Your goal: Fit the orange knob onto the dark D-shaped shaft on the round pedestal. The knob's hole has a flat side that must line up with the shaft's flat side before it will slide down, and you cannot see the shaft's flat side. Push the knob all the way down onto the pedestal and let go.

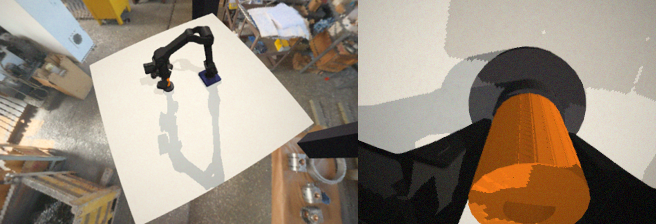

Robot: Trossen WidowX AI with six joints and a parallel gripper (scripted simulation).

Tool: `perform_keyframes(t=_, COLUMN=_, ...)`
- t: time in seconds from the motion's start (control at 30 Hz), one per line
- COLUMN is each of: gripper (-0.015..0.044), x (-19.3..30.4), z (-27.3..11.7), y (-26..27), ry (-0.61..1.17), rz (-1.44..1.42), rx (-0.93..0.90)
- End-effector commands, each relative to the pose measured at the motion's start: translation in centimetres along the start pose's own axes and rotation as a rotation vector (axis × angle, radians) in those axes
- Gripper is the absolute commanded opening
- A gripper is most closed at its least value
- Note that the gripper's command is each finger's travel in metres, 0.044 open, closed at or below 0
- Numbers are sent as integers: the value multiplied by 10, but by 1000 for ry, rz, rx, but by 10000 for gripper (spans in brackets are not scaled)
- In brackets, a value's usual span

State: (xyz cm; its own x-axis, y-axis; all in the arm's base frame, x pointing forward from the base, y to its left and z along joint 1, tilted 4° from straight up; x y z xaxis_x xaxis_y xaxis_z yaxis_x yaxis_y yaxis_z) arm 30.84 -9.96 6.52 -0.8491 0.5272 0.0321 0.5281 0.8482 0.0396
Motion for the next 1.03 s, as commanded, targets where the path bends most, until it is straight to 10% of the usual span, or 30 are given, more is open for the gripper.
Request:
perform_keyframes(t=0.0, gripper=263, x=0, z=0, y=0, ry=0, rz=-4, rx=0)
perform_keyframes(t=0.23, gripper=440, x=0, z=0, y=0, ry=0, rz=-4, rx=0)
perform_keyframes(t=1.0, gripper=440, x=-2, z=-94, y=1, ry=0, rz=0, rx=0)
Point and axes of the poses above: the point midway between the two fingers, 35 mm back from their tips, its own z axis out along the fingers, its own y axis across the jaws, x = y × z, the point moved 1 cm from there along -z, back along the fingers, and after that the axes turned 12 degrees about -z, right-handed, at the moved point
